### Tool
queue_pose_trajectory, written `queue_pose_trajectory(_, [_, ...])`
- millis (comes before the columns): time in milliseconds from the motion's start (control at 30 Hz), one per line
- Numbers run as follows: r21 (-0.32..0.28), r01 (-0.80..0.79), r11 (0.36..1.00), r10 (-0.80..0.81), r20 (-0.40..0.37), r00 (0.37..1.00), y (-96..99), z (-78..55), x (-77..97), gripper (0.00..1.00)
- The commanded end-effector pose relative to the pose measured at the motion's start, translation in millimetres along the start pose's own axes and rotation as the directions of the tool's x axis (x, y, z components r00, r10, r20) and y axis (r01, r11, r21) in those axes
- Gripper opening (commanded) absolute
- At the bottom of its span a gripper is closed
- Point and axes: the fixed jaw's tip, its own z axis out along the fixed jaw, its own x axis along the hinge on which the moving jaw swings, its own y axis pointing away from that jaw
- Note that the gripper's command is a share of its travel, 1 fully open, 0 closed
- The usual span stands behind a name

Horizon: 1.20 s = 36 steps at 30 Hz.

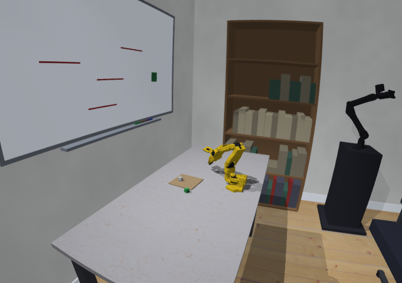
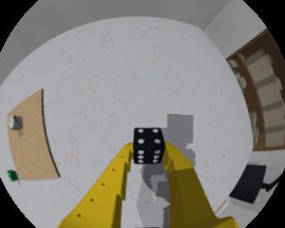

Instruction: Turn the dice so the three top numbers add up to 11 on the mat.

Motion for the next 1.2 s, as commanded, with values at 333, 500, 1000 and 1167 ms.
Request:
queue_pose_trajectory(333, [0.098, -0.227, 0.969, 0.192, 0.281, 0.94, -24.2, 5.0, -10.2, 0.0])
queue_pose_trajectory(500, [0.109, -0.311, 0.944, 0.25, 0.378, 0.891, -31.9, 1.9, -8.5, 0.0])
queue_pose_trajectory(1000, [0.108, -0.399, 0.911, 0.303, 0.484, 0.821, -39.5, -5.9, -5.7, 0.0])
queue_pose_trajectory(1167, [0.108, -0.399, 0.91, 0.303, 0.484, 0.821, -39.5, -5.9, -5.7, 0.0])
